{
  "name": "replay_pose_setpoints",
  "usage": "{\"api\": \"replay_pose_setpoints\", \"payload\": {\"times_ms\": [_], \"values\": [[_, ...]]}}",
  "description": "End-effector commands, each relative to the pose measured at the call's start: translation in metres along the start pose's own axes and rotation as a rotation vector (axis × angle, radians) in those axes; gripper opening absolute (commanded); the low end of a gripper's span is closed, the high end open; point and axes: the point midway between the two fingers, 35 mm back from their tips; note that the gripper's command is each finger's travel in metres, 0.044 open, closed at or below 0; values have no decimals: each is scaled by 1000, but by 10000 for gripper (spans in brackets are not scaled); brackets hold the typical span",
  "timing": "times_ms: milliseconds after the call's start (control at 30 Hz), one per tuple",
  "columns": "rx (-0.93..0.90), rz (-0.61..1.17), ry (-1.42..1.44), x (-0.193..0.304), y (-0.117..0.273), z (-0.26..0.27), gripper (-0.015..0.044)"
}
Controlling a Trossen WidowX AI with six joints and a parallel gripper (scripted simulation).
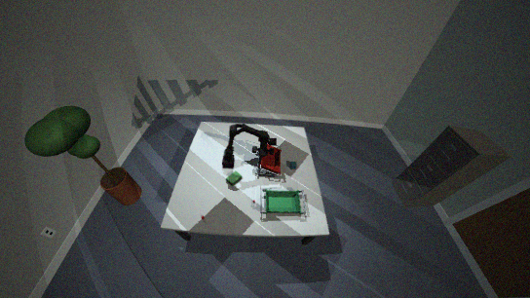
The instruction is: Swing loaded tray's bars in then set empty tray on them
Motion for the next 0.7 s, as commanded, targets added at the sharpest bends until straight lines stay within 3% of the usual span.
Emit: {"api": "replay_pose_setpoints", "payload": {"times_ms": [0,667], "values": [[6,-1,0,0,-5,-6,0],[7,-1,0,-1,-15,-11,0]]}}
Point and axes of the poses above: the point midway between the two fingers, 35 mm back from their tips, its own y axis back along the fingers, its own z axis across the jaws, x = y × z, and after that the axes turned 4 degrees about -y, right-handed
